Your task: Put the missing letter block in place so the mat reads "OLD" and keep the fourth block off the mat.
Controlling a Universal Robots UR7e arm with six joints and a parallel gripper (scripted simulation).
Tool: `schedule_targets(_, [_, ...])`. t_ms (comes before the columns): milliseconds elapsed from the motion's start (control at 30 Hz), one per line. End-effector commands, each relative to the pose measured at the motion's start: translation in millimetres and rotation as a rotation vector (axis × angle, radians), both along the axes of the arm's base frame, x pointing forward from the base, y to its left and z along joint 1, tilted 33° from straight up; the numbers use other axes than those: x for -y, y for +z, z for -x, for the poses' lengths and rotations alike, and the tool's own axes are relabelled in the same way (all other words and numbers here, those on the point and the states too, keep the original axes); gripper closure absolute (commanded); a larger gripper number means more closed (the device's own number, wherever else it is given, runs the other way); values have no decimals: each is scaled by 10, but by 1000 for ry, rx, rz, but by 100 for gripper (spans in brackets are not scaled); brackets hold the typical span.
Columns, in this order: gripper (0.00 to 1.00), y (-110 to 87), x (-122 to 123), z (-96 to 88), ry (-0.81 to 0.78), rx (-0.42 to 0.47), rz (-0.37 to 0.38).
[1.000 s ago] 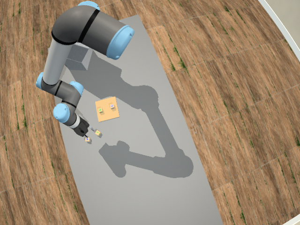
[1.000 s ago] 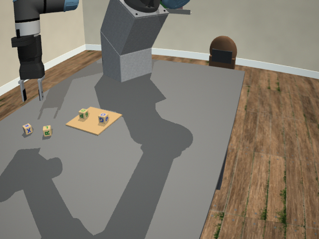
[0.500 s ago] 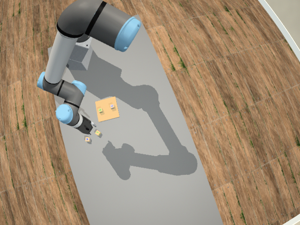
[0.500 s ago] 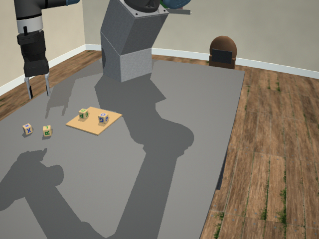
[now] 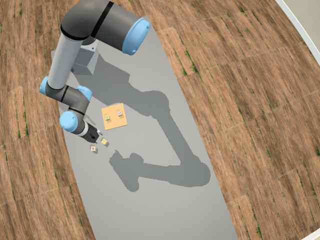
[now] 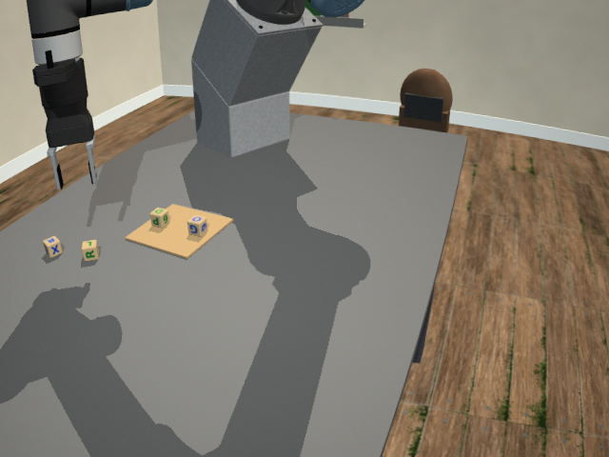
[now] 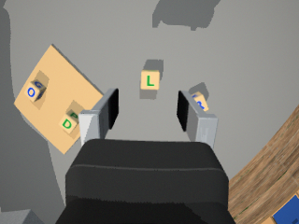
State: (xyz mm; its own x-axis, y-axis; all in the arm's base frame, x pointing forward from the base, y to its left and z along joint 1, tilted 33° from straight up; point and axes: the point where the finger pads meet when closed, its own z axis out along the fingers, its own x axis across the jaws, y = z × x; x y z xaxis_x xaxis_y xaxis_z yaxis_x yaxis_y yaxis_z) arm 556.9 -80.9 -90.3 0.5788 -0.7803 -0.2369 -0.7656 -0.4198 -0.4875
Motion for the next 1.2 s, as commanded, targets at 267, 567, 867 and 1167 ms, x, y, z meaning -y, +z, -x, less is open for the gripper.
schedule_targets(267, [0, -10, -17, -37, 88, 50, 33])
schedule_targets(567, [0, -52, -66, -67, 273, 152, 96])
schedule_targets(867, [0, -95, -105, -88, 435, 241, 151])
schedule_targets(1167, [0, -146, -140, -105, 606, 335, 208])
